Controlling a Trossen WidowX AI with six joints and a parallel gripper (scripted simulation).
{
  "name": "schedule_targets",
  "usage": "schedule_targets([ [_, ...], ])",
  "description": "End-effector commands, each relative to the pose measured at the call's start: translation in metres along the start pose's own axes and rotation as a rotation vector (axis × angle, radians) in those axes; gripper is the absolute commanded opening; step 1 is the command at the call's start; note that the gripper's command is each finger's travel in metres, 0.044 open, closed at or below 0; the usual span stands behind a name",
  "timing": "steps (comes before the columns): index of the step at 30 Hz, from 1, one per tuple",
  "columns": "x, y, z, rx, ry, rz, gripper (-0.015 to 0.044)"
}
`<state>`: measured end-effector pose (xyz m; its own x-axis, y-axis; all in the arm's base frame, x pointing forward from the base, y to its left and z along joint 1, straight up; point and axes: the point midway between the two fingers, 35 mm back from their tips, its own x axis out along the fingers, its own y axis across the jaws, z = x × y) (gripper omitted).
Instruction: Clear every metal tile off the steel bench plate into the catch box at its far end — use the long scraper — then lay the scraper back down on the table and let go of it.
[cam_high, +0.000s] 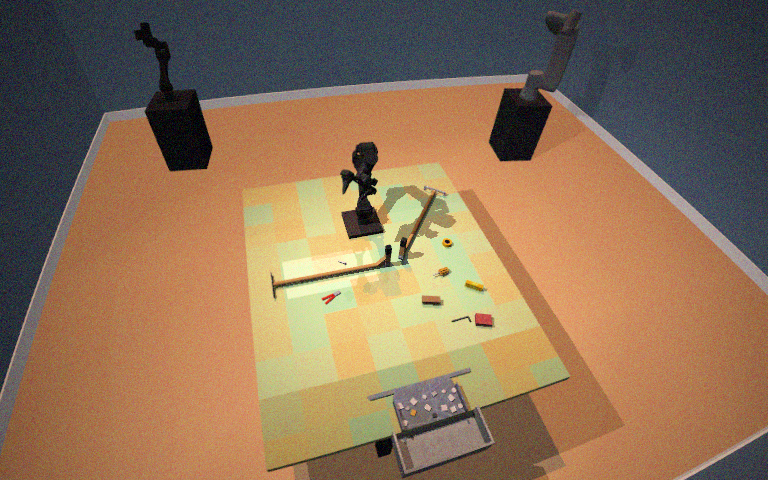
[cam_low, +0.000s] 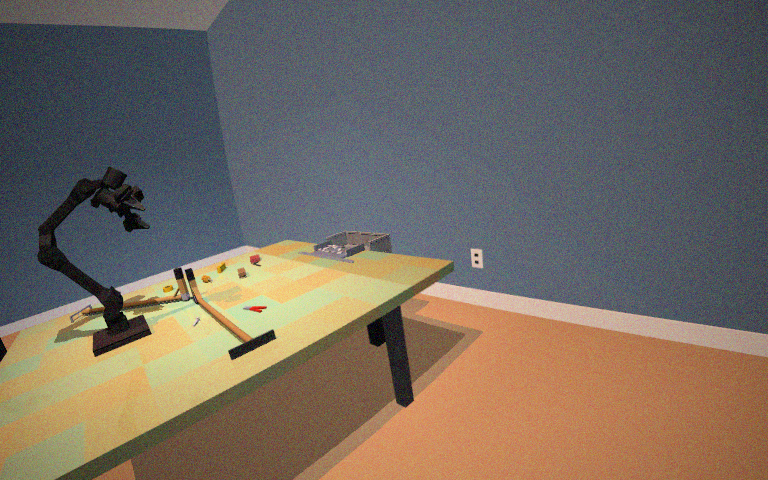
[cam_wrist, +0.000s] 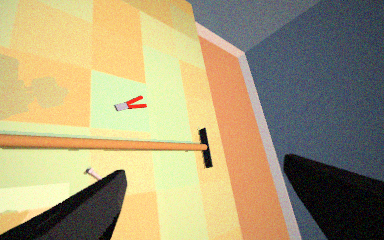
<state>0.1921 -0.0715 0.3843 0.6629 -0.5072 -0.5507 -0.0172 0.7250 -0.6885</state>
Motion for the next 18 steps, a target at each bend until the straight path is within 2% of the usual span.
schedule_targets([
  [1,-0.001,0.006,0.001,-0.074,-0.004,0.002,0.0440],
  [18,-0.011,0.025,0.012,-0.345,-0.065,-0.005,0.0440],
])
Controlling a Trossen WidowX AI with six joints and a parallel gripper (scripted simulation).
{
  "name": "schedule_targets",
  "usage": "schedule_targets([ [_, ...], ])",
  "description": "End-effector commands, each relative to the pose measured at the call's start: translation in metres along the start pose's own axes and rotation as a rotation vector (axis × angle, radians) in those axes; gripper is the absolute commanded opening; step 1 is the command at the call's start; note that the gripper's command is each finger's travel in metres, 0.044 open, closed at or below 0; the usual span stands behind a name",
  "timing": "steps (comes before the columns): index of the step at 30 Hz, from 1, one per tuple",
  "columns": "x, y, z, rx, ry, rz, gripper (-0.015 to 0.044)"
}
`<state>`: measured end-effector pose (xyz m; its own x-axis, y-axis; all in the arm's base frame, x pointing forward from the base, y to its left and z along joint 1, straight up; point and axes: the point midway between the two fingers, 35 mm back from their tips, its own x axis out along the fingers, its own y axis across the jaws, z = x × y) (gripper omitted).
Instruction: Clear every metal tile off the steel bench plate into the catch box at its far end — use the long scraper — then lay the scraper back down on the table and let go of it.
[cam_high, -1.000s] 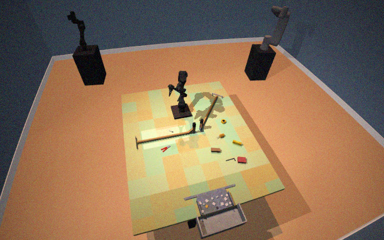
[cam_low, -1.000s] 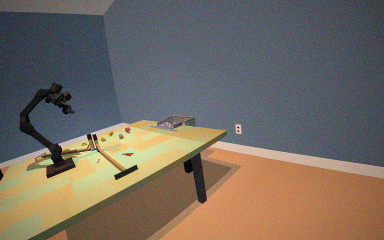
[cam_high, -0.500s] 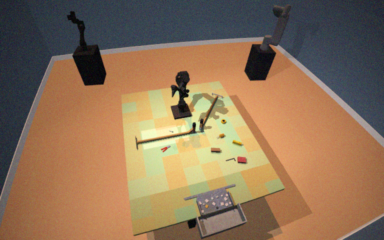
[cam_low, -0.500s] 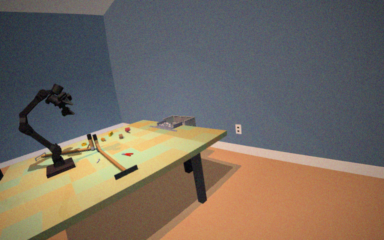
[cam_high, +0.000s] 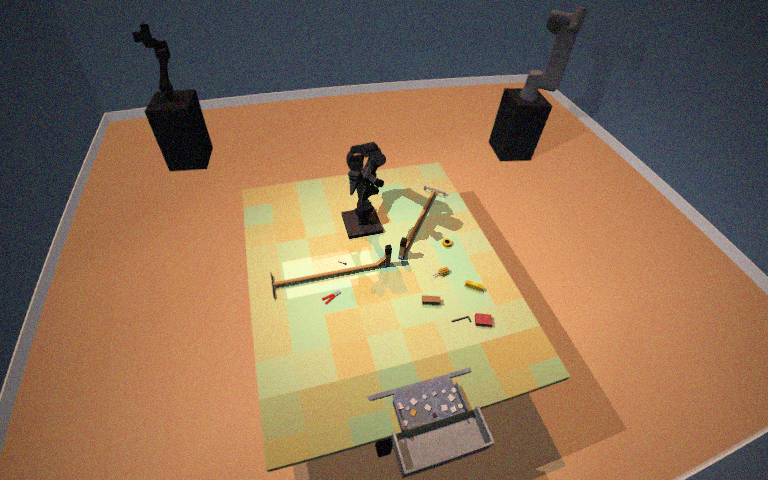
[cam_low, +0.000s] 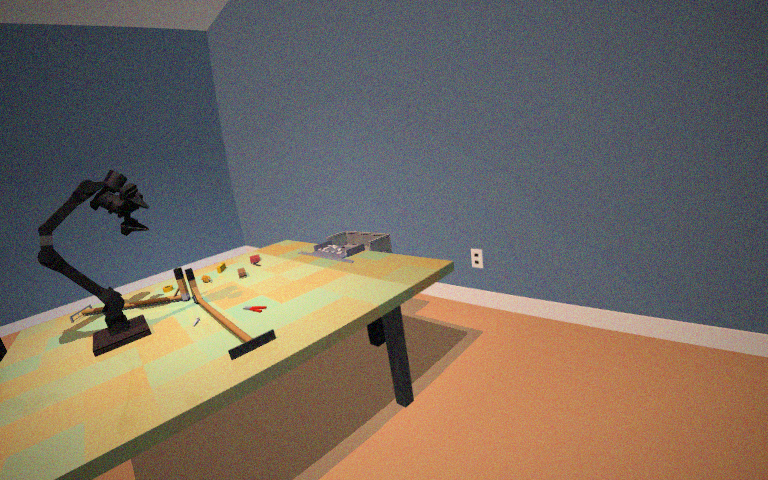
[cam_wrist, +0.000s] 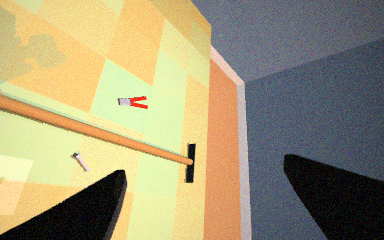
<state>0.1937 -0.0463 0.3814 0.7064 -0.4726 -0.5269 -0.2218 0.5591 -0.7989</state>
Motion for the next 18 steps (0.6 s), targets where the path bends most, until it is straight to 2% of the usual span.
schedule_targets([
  [1,-0.001,0.005,0.003,-0.075,-0.008,-0.004,0.0440],
  [18,-0.013,0.018,0.017,-0.343,-0.080,-0.041,0.0440],
])
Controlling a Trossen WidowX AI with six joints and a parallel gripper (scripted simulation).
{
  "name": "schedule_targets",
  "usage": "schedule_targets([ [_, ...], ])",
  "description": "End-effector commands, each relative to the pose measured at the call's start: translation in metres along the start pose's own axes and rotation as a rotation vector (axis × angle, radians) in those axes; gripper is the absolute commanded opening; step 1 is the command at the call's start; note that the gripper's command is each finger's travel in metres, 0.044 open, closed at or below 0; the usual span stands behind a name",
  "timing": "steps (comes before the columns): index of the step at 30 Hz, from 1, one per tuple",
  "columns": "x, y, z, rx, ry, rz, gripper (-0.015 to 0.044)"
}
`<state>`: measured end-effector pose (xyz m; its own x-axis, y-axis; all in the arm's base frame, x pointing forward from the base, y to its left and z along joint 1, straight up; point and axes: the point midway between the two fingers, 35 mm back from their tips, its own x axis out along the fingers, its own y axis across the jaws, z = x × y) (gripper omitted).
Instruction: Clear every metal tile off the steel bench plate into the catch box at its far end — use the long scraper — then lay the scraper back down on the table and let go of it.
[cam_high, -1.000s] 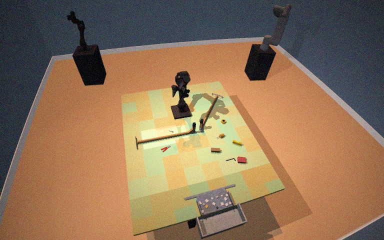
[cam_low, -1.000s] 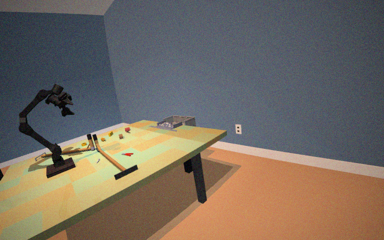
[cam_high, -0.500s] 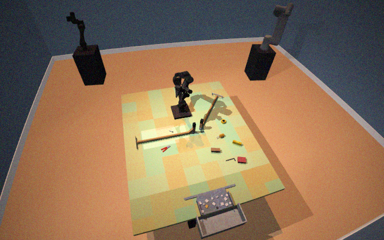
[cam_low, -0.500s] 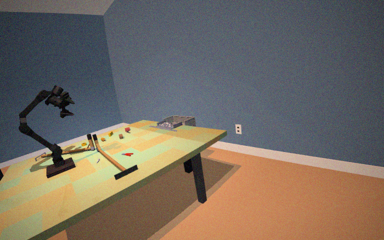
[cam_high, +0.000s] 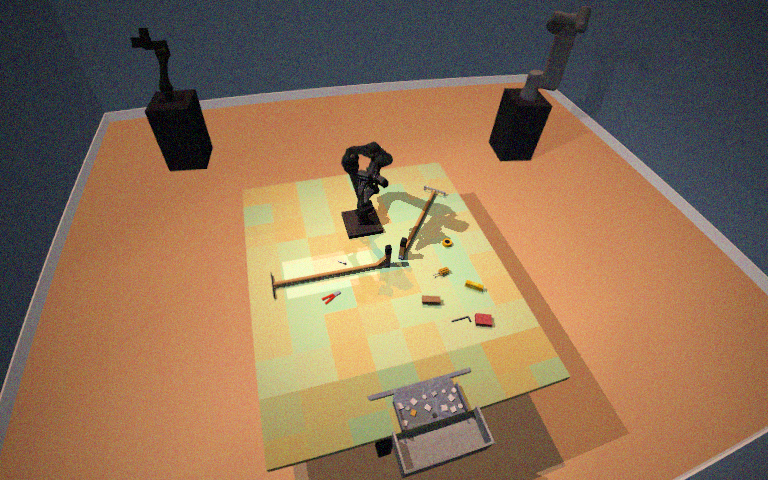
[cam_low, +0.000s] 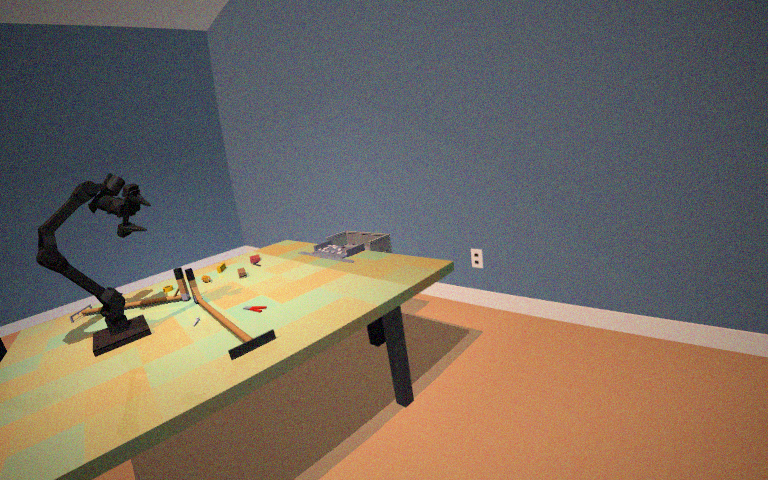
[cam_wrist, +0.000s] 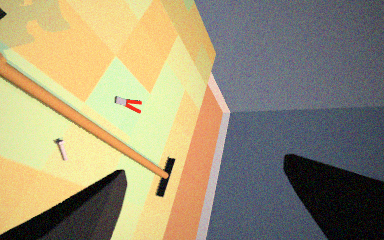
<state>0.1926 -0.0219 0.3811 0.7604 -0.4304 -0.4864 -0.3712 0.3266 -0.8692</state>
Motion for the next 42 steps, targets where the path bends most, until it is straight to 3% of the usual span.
schedule_targets([
  [1,-0.002,0.003,0.004,-0.074,-0.011,-0.012,0.0440],
  [42,-0.040,0.017,0.043,-0.681,-0.192,-0.234,0.0440],
])
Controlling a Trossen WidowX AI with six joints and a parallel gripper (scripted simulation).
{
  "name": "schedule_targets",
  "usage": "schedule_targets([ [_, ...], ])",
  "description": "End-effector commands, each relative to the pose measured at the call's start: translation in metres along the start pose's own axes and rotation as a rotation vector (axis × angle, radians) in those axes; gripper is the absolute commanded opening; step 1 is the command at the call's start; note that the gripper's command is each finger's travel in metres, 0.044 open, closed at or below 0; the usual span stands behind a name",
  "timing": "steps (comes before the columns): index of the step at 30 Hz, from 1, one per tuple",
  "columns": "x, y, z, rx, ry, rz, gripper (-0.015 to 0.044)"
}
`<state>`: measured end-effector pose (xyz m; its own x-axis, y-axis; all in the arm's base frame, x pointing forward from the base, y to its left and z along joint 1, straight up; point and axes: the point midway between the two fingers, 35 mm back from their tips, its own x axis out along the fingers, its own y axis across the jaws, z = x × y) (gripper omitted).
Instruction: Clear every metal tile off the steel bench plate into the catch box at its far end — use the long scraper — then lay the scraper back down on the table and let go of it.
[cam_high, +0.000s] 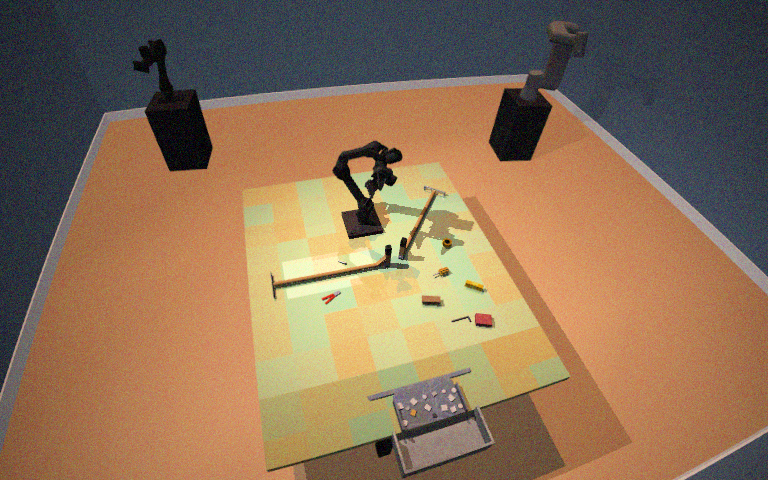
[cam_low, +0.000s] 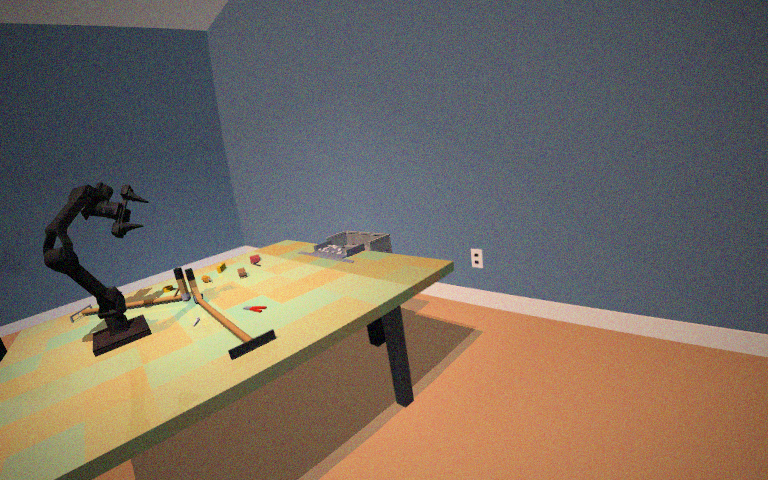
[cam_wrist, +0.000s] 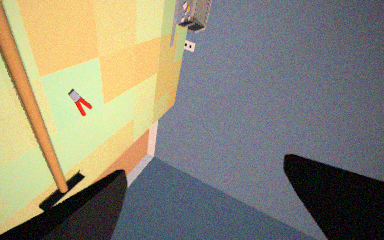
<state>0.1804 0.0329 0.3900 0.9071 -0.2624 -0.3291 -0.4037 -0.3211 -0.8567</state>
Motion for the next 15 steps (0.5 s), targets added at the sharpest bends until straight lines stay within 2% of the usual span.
schedule_targets([
  [1,-0.003,-0.001,0.004,-0.069,-0.009,-0.030,0.0440],
  [15,-0.017,-0.009,0.017,-0.259,-0.050,-0.146,0.0440],
])
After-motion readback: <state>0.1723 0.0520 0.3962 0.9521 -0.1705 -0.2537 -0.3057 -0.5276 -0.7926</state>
